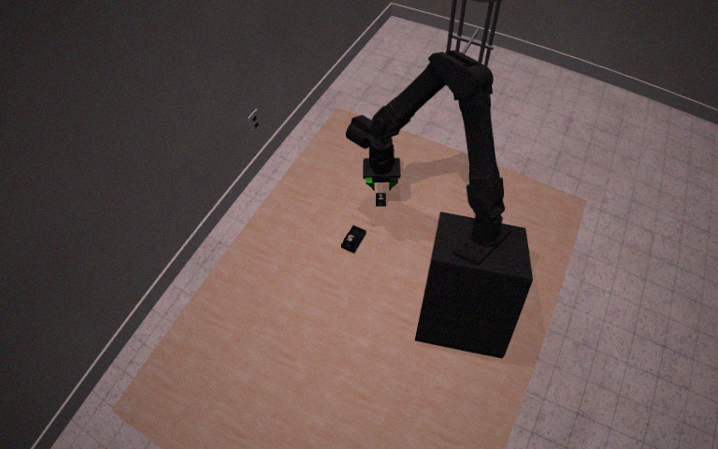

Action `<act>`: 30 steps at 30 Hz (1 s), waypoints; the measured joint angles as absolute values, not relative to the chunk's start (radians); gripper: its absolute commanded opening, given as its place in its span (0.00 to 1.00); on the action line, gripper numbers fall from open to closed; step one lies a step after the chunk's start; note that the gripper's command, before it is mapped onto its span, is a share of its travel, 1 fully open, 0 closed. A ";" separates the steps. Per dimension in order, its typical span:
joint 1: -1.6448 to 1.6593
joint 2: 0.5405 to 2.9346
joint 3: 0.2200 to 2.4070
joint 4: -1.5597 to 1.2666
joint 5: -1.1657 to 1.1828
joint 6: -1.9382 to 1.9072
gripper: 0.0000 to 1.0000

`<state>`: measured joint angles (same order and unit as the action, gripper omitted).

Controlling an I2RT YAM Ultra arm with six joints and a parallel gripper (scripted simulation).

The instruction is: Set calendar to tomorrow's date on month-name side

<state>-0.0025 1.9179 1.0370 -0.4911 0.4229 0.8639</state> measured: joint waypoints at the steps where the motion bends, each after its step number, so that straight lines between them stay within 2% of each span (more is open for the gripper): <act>1: -0.002 1.919 1.037 -0.489 0.422 0.863 0.45; 30: -0.041 2.006 1.025 -0.364 0.414 0.819 0.45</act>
